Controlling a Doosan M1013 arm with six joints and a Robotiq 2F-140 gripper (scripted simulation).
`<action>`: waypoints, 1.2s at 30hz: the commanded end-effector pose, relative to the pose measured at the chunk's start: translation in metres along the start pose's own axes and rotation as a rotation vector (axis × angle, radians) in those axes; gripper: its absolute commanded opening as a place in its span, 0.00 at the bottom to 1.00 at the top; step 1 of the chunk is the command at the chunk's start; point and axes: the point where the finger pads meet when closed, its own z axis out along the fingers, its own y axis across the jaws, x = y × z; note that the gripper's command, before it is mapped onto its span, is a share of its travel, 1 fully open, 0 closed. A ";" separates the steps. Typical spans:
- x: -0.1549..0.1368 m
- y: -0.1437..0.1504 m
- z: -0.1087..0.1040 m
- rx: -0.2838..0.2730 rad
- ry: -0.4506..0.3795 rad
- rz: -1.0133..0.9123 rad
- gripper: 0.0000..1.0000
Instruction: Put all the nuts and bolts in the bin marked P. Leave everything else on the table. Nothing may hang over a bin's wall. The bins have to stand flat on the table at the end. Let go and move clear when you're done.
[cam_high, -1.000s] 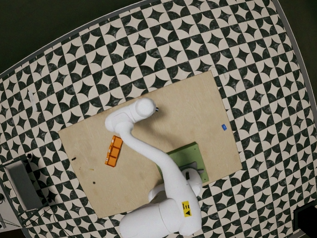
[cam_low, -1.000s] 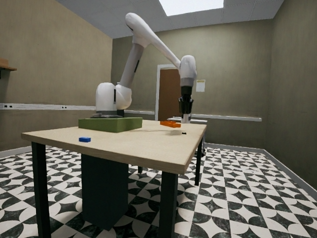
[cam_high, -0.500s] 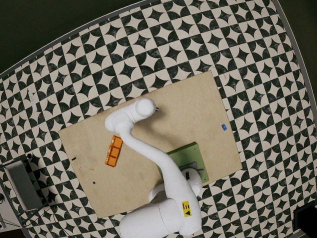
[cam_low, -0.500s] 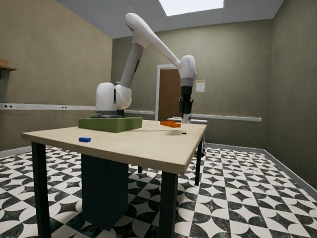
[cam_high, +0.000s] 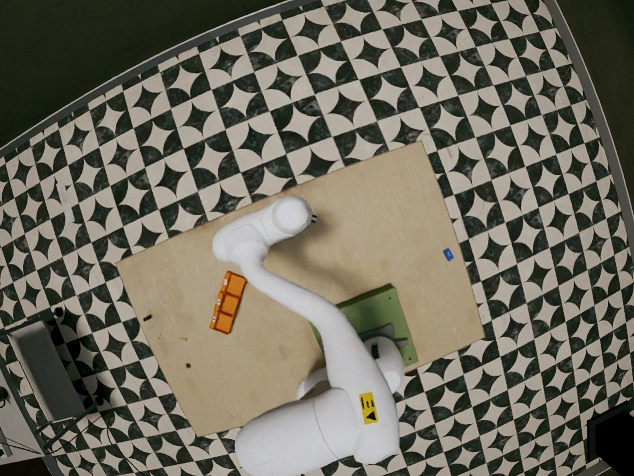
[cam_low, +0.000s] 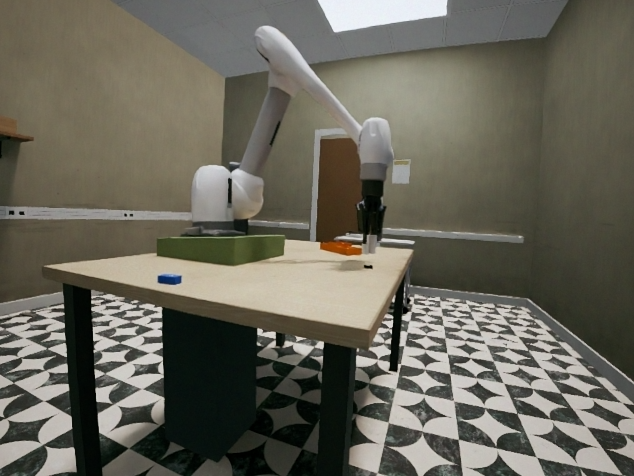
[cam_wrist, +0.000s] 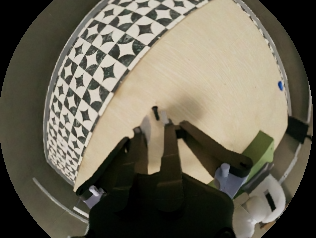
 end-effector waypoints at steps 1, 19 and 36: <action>0.000 0.000 0.012 0.001 0.001 0.000 0.26; 0.001 0.000 0.045 0.001 0.001 0.000 0.26; 0.000 0.000 0.049 0.001 0.001 0.000 0.15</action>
